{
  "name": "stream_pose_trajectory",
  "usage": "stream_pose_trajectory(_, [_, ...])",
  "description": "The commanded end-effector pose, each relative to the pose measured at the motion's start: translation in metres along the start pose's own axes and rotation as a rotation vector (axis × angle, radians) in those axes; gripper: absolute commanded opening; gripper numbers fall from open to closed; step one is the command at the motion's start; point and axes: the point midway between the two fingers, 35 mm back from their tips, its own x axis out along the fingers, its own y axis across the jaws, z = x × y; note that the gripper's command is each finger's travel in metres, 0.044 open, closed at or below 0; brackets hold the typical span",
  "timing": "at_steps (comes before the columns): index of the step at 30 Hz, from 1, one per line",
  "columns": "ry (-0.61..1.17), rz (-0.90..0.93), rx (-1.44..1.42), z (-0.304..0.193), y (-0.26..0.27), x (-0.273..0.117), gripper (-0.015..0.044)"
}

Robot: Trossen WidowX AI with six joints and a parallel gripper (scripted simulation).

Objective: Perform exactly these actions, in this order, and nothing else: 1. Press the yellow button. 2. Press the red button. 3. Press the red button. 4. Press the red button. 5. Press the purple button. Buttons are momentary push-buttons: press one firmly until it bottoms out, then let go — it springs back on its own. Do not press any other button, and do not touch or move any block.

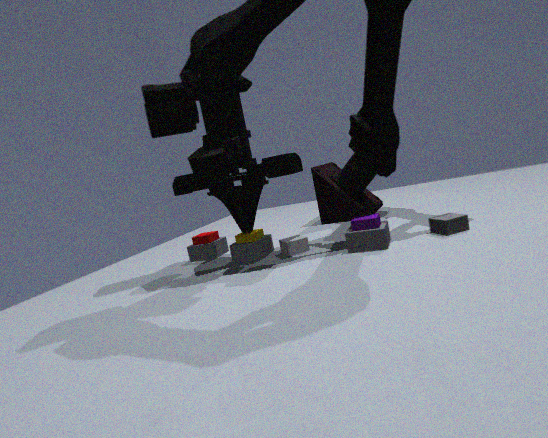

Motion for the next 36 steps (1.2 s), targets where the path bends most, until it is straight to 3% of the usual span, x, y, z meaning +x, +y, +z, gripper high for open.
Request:
stream_pose_trajectory(1, [0.003,0.009,0.012,-0.002,0.001,0.006,0.0020])
stream_pose_trajectory(22, [0.003,0.009,0.012,-0.002,0.001,0.006,0.0020])
stream_pose_trajectory(26, [0.003,0.007,0.012,-0.002,0.000,-0.024,0.0020])
stream_pose_trajectory(32, [0.003,0.007,0.013,-0.002,0.000,-0.029,0.0020])
stream_pose_trajectory(36, [0.003,0.006,0.013,-0.001,-0.002,-0.071,0.0020])
